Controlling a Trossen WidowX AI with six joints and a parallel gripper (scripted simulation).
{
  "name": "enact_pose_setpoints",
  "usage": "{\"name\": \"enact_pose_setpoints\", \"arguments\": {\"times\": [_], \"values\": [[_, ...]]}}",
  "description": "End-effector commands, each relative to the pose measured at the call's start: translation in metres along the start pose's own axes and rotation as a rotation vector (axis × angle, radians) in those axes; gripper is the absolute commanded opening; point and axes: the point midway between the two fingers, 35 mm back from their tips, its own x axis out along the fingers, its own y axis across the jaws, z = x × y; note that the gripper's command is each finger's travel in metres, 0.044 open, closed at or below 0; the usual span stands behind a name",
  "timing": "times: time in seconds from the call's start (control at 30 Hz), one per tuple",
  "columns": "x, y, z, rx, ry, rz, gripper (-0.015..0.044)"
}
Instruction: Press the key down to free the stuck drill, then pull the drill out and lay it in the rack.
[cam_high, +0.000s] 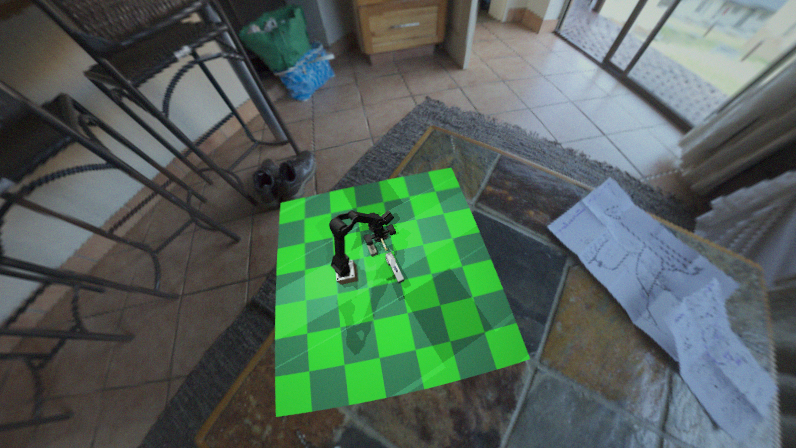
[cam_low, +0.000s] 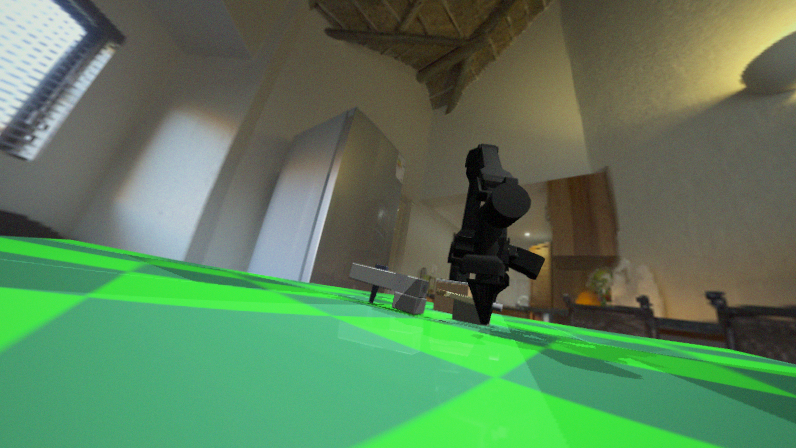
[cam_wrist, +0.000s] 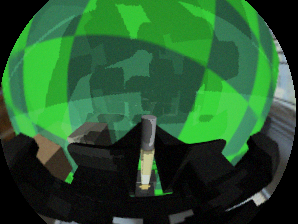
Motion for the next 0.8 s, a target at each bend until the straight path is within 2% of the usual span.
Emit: {"name": "enact_pose_setpoints", "arguments": {"times": [0.0,0.77], "values": [[-0.003,0.000,0.000,0.005,-0.002,-0.001,0.0000],[-0.015,0.000,-0.002,0.005,-0.002,-0.001,0.0000]]}}
